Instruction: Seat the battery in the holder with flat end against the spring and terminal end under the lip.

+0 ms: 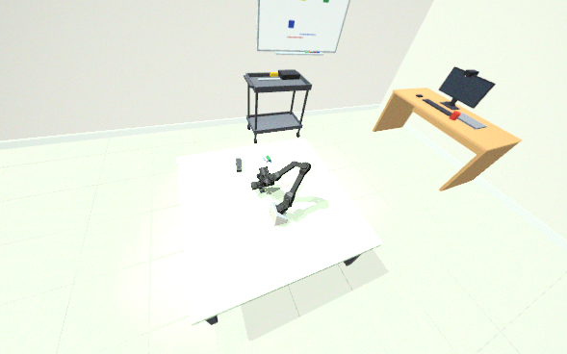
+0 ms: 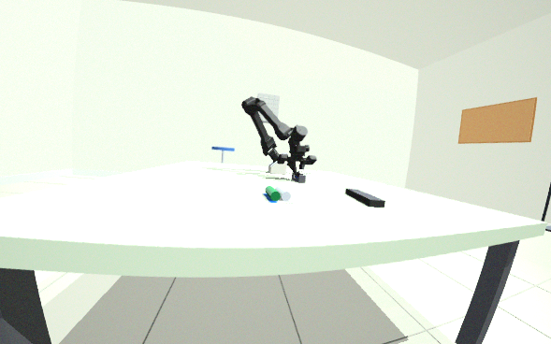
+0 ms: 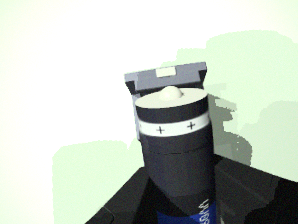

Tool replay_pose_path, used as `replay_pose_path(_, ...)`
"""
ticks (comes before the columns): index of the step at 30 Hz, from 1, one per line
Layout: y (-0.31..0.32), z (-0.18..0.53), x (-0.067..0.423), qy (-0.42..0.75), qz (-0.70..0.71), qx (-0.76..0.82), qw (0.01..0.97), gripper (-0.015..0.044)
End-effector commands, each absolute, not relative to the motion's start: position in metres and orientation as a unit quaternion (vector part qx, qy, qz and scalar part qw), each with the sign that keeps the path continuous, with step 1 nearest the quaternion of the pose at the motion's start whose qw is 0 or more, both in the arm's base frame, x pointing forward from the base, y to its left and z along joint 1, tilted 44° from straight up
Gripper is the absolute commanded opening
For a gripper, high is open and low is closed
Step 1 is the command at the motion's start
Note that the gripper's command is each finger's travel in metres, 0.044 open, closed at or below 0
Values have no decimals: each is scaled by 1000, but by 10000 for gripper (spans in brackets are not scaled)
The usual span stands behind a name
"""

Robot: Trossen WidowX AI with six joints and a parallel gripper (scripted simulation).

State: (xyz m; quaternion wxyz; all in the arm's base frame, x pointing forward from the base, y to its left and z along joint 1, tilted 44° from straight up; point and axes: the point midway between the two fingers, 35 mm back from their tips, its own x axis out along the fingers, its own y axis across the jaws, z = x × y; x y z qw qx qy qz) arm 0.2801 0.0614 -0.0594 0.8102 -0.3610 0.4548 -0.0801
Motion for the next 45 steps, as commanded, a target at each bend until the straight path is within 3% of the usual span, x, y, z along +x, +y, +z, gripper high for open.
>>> replay_pose_path(1, 58, -61, 274, 458, -81, -362, 808, 81)
replay_pose_path(45, 59, -67, 277, 511, -96, -345, 781, 81)
